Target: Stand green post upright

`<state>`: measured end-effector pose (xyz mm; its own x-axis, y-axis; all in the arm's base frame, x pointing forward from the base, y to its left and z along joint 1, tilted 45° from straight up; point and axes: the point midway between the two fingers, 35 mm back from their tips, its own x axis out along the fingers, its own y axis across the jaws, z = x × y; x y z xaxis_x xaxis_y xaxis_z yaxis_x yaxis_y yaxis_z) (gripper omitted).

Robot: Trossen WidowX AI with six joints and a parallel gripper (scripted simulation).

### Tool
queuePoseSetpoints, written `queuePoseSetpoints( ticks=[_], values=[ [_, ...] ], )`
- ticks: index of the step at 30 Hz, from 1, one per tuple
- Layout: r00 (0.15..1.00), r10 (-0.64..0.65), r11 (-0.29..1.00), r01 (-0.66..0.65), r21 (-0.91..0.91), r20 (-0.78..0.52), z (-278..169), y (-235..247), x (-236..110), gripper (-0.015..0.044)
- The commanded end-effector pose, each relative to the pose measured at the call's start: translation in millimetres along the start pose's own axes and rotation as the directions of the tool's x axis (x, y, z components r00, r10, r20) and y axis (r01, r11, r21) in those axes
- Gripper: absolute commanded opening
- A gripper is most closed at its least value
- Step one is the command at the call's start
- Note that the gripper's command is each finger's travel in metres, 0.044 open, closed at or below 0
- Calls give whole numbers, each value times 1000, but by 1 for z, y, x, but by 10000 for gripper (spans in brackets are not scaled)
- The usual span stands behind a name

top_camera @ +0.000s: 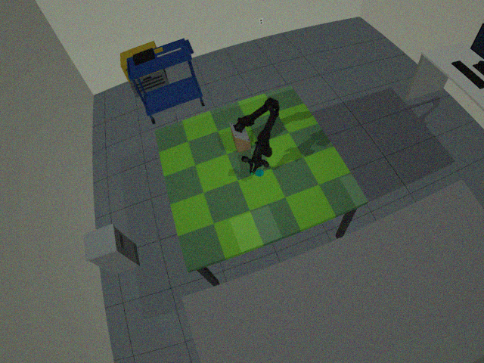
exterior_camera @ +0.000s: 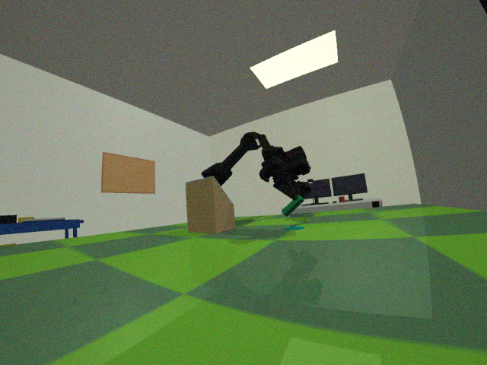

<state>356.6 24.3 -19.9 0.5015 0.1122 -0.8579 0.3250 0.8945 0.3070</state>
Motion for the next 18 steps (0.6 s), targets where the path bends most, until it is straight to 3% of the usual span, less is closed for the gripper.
queuePoseSetpoints(
  ticks=[1,18],
  values=[
    [1000,-8,1000,8,8,21,-2,-1,0,22],
    [991,-16,999,11,35,133,-2,2,-4,22]
  ],
)
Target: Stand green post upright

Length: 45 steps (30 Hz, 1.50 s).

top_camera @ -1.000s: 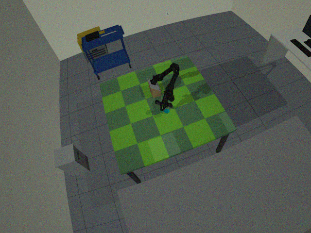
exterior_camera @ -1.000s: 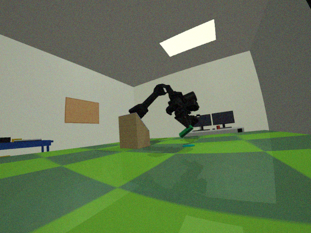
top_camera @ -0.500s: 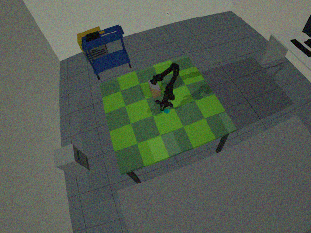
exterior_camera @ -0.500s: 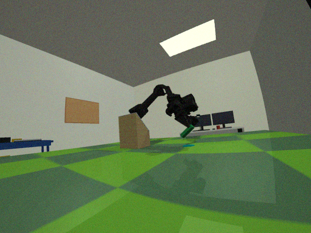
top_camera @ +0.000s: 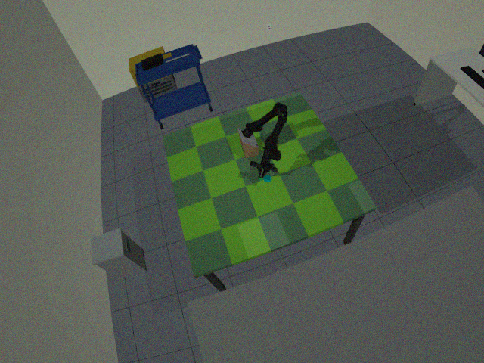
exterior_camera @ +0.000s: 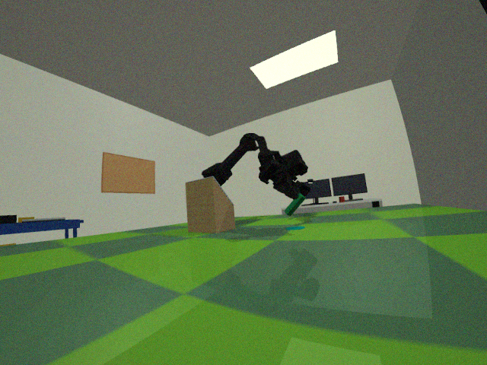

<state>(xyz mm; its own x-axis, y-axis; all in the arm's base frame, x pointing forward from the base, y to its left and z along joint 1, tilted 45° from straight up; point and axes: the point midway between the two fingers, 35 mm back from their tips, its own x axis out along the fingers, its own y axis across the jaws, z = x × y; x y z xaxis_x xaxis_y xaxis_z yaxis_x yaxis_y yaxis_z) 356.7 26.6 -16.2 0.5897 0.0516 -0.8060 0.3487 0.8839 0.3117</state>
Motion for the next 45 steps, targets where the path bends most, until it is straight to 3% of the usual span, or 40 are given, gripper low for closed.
queuePoseSetpoints(
  ticks=[1,45],
  values=[
    [1000,-6,1000,5,10,21,-2,-1,-1,22],
    [951,14,992,-53,118,308,0,6,-27,22]
  ],
)
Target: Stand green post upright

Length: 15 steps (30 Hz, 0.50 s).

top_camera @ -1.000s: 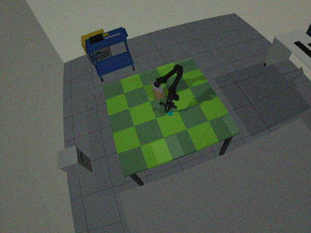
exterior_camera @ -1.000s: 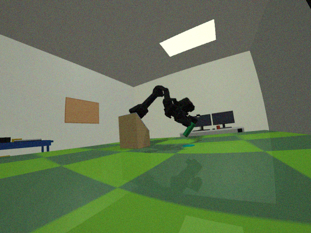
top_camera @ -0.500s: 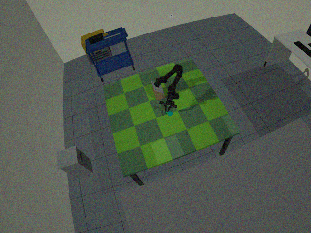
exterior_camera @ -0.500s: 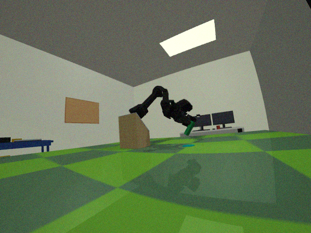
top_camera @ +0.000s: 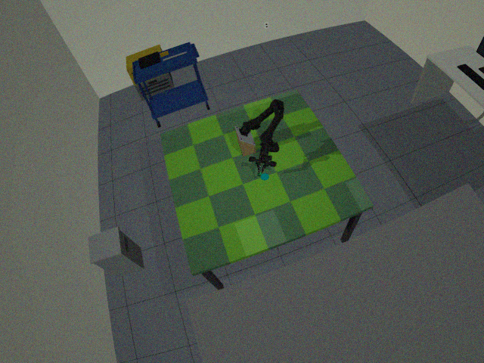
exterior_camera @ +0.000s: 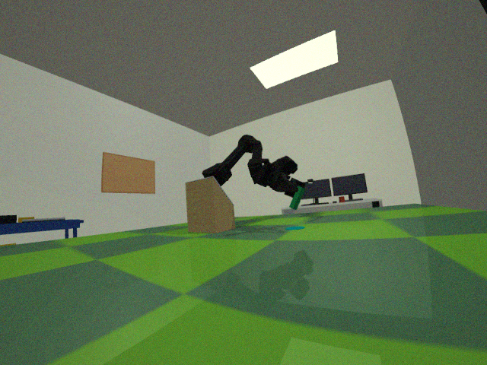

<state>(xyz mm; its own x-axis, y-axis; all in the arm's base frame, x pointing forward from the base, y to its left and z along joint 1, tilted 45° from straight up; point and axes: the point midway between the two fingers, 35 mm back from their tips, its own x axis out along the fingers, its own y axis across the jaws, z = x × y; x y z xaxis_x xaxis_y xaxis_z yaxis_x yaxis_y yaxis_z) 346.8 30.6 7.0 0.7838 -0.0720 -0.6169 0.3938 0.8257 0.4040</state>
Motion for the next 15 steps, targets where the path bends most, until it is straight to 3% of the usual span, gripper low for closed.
queuePoseSetpoints(
  ticks=[1,15],
  values=[
    [1000,0,1000,0,16,22,-1,-2,-4,22],
    [994,21,997,-29,68,110,3,0,-16,22]
  ],
)
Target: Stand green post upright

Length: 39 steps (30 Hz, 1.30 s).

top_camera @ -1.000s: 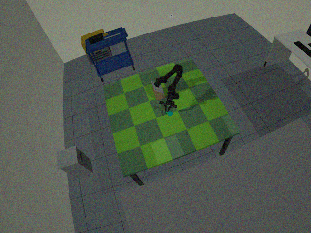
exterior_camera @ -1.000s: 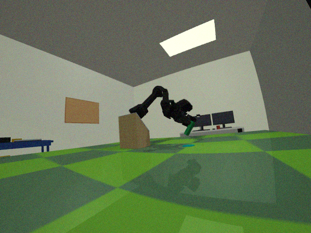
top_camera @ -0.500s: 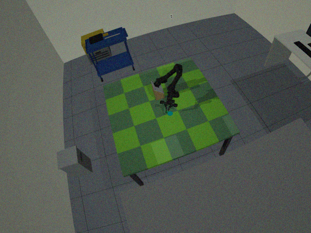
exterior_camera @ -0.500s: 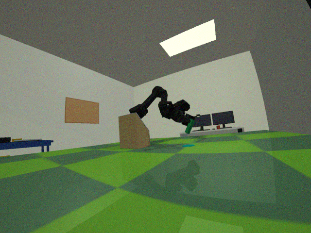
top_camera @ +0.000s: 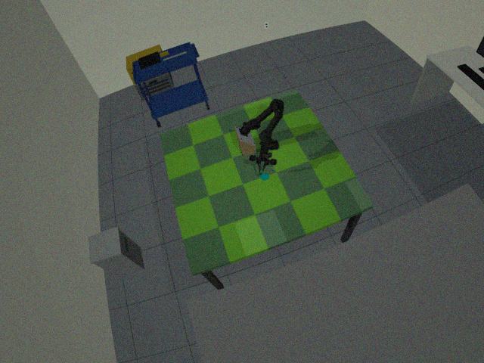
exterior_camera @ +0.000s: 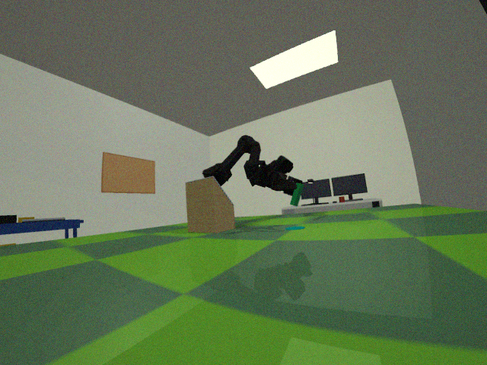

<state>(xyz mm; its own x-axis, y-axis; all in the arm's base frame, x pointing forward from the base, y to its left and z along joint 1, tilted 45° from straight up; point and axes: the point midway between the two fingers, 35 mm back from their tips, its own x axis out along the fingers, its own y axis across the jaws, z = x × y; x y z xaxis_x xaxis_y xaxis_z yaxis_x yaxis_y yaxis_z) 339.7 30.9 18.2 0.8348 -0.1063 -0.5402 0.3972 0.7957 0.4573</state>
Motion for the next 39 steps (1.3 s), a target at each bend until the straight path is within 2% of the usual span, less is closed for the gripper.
queuePoseSetpoints(
  ticks=[1,39],
  values=[
    [1000,1,1000,-2,17,21,0,-2,-4,22],
    [967,68,975,-116,188,247,16,-1,-46,22]
  ],
)
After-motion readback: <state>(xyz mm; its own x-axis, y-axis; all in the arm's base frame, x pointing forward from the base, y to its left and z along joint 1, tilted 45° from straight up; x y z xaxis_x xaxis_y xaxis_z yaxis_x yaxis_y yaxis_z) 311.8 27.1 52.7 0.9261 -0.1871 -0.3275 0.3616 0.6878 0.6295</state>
